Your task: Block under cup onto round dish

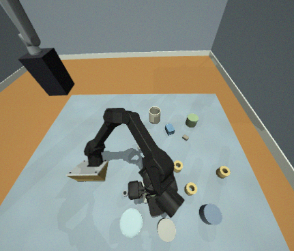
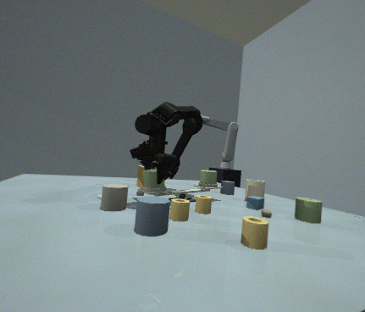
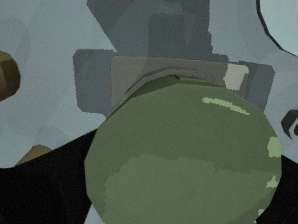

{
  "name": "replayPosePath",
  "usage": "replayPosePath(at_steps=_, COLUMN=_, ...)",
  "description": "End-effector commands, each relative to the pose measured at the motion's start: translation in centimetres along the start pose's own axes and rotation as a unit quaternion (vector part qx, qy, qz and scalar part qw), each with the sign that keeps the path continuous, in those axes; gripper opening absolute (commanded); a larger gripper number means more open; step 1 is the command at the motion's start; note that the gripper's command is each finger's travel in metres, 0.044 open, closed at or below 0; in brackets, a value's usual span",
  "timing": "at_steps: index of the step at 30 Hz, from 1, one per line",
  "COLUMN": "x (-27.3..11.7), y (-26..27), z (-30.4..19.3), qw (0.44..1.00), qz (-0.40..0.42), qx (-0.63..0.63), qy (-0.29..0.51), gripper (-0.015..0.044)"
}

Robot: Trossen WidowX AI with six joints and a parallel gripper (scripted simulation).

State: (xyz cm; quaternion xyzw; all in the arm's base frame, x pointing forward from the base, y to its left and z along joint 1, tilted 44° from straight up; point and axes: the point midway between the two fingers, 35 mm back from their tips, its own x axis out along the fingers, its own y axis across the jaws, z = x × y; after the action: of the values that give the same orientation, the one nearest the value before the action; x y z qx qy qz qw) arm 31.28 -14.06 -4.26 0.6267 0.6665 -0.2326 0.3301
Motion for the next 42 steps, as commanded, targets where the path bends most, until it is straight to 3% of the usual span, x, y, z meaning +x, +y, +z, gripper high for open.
replayPosePath(at_steps=1, x=-1.0, y=0.3, z=0.3, qw=1.0, qz=0.004, qx=-0.005, qy=-0.009, gripper=0.0)
replayPosePath(at_steps=42, x=-6.4, y=0.3, z=0.3, qw=1.0, qz=0.015, qx=-0.001, qy=-0.022, gripper=0.0)
